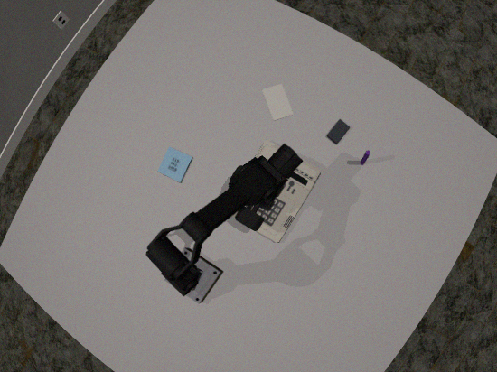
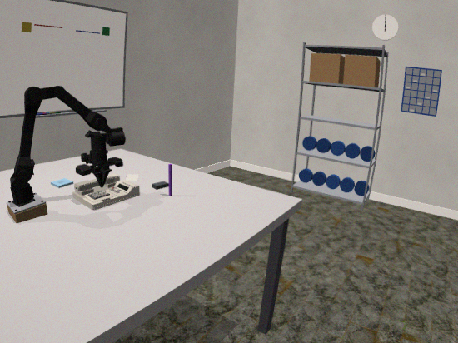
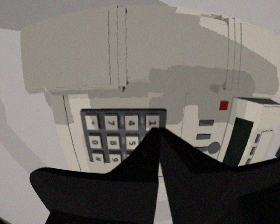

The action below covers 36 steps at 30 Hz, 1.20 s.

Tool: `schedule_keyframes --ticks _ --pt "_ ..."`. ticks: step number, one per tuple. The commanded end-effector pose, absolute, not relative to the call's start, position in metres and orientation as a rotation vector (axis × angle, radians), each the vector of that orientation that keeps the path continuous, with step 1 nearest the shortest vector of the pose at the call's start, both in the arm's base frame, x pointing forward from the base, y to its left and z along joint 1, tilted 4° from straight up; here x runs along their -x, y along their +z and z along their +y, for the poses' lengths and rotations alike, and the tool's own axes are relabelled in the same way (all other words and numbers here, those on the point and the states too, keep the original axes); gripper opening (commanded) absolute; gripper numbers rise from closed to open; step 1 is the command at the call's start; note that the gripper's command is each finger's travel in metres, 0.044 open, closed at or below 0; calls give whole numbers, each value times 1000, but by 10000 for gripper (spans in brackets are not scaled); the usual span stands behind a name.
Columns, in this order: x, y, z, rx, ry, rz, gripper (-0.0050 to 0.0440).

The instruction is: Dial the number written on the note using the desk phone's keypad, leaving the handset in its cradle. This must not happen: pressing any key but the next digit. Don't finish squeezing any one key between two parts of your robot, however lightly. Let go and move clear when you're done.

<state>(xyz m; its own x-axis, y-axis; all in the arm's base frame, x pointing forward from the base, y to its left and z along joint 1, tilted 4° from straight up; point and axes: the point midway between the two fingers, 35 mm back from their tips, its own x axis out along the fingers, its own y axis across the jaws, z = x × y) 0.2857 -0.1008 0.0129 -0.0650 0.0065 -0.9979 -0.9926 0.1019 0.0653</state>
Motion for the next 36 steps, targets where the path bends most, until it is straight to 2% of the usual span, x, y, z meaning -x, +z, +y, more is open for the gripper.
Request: schedule_keyframes --ticks 1,36 --pt "-283 4 -100 1086 1188 1307 -50" --pt "-282 -4 -100 1086 1188 1307 -50"
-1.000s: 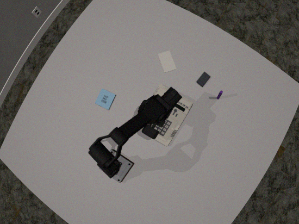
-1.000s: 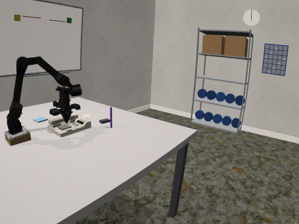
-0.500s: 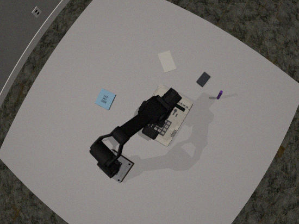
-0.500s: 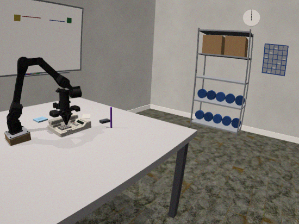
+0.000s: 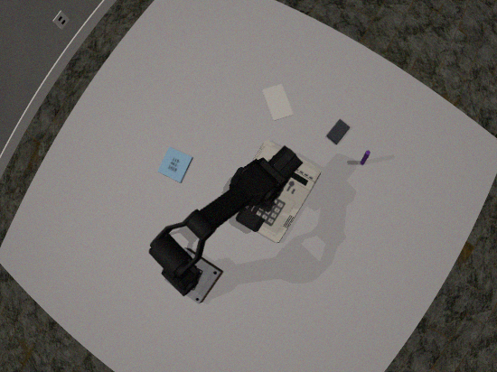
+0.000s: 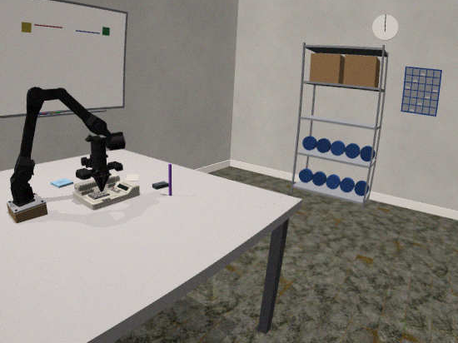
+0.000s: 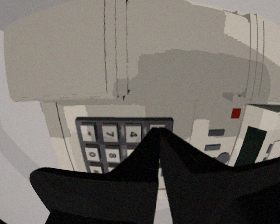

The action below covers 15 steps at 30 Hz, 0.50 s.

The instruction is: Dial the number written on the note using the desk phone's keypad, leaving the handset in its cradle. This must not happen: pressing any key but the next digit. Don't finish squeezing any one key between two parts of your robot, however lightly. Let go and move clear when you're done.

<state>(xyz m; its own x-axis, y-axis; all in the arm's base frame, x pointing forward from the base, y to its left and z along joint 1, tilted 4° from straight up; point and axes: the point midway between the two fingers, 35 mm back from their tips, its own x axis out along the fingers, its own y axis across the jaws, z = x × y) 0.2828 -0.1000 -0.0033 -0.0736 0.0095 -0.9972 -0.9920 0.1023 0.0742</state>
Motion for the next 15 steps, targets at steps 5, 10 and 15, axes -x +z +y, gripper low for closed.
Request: schedule_keyframes --ticks 5,10,15 --pt "-282 -5 -100 1086 1188 1307 -50" --pt "-282 -6 -100 1086 1188 1307 -50" --pt "-282 -6 -100 1086 1188 1307 -50"
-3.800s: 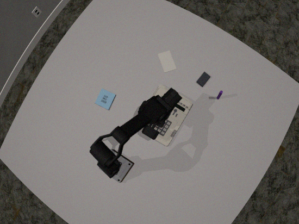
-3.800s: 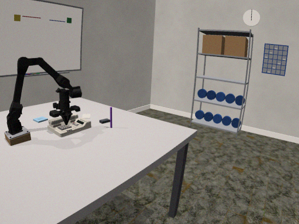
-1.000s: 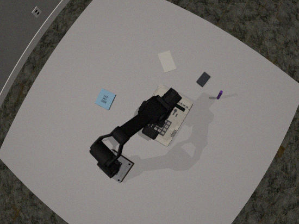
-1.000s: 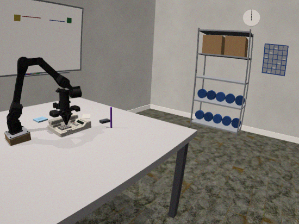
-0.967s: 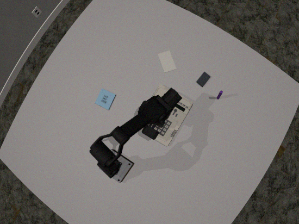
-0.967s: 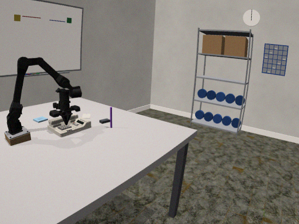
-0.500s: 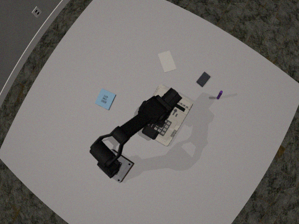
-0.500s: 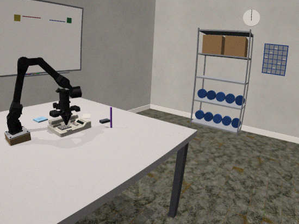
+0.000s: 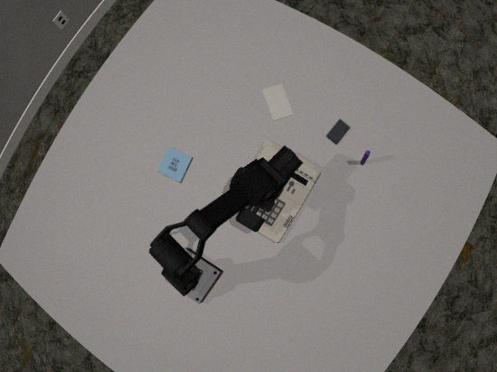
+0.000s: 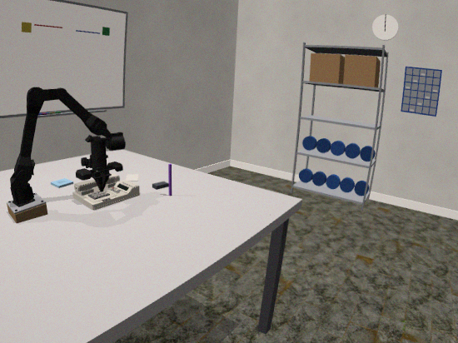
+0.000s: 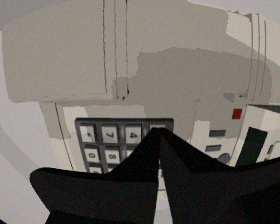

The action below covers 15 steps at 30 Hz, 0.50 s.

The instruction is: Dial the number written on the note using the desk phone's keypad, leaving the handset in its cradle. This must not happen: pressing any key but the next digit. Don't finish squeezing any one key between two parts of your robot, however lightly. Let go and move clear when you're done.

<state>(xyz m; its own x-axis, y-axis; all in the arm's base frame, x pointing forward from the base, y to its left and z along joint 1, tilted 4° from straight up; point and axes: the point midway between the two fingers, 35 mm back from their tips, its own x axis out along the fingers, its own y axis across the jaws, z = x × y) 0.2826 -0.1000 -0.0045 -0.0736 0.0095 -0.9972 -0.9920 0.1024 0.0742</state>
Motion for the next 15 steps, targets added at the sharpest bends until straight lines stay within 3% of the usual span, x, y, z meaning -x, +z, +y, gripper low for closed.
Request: schedule_keyframes --ticks 1,15 --pt "-282 -6 -100 1086 1188 1307 -50" --pt "-284 20 -100 1086 1188 1307 -50"
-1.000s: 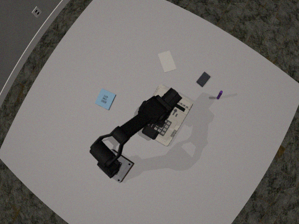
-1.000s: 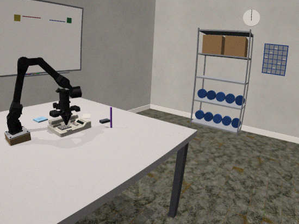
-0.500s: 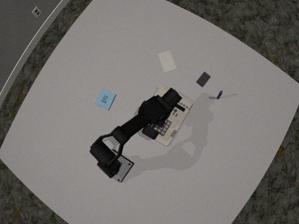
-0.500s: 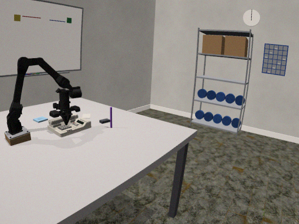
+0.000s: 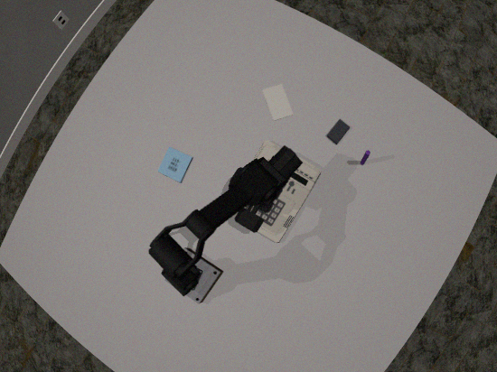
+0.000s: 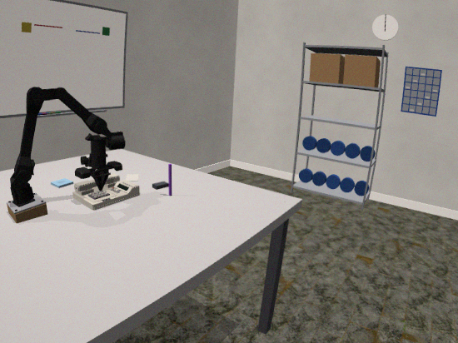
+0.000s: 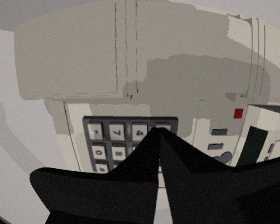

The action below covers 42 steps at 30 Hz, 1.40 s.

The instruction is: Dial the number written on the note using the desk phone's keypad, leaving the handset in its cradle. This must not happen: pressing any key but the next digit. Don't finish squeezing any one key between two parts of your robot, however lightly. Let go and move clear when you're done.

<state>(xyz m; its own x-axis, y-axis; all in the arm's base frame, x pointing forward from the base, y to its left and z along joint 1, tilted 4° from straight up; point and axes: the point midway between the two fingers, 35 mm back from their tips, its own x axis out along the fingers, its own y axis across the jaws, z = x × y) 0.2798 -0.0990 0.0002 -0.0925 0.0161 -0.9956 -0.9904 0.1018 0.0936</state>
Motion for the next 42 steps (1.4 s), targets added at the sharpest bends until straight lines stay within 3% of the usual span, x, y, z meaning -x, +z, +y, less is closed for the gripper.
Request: schedule_keyframes --ticks 1,42 --pt "-284 24 -100 1086 1188 1307 -50" --pt "-267 -3 -98 1086 1188 1307 -50"
